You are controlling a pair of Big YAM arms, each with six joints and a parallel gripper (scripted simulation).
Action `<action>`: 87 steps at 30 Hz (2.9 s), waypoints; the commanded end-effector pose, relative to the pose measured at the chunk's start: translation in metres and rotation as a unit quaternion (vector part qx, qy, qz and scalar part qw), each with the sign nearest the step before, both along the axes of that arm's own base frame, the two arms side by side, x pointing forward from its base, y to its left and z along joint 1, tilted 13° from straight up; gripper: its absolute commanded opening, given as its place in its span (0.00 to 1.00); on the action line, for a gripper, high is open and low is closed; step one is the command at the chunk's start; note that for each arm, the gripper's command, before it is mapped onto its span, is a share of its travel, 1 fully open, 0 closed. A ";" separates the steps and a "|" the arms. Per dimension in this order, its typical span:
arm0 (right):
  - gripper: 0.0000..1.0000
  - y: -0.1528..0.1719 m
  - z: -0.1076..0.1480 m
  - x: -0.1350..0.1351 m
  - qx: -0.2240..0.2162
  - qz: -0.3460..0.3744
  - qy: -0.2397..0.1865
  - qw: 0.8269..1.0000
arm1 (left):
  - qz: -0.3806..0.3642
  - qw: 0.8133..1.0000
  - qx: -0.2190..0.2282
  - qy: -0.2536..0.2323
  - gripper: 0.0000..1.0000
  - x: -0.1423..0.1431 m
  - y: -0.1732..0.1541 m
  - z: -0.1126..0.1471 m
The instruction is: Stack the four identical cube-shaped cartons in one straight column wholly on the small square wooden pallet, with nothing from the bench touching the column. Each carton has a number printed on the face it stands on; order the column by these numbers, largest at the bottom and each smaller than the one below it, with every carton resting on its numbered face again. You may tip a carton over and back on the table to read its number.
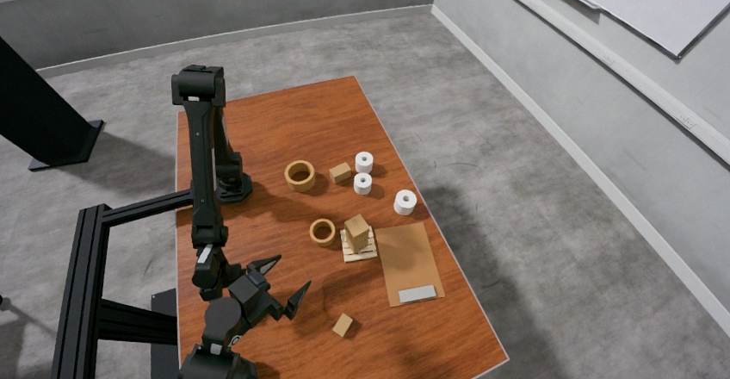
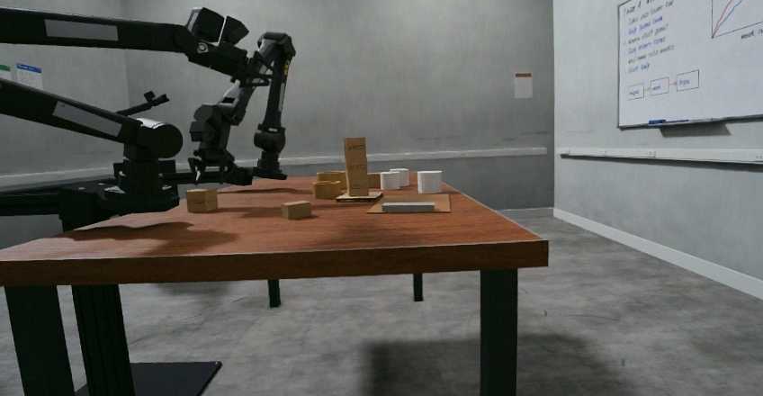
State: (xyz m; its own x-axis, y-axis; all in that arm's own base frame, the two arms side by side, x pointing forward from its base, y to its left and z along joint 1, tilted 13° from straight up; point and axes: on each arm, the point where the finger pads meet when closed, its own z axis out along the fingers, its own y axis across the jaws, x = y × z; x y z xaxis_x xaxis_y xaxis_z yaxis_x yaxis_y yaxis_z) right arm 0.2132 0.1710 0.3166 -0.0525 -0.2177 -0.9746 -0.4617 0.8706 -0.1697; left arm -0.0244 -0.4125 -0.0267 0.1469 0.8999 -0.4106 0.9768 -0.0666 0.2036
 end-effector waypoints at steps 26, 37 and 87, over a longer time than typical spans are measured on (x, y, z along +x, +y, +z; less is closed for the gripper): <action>1.00 0.000 0.023 0.000 0.017 0.001 -0.009 1.000 | -0.008 1.000 -0.020 -0.001 0.83 0.006 -0.041 -0.018; 1.00 0.000 0.023 0.000 0.017 0.001 -0.009 1.000 | -0.003 1.000 -0.020 -0.001 0.83 0.013 -0.048 -0.033; 1.00 0.000 0.023 0.000 0.017 0.001 -0.009 1.000 | -0.009 1.000 -0.026 0.001 0.08 0.007 -0.042 -0.042</action>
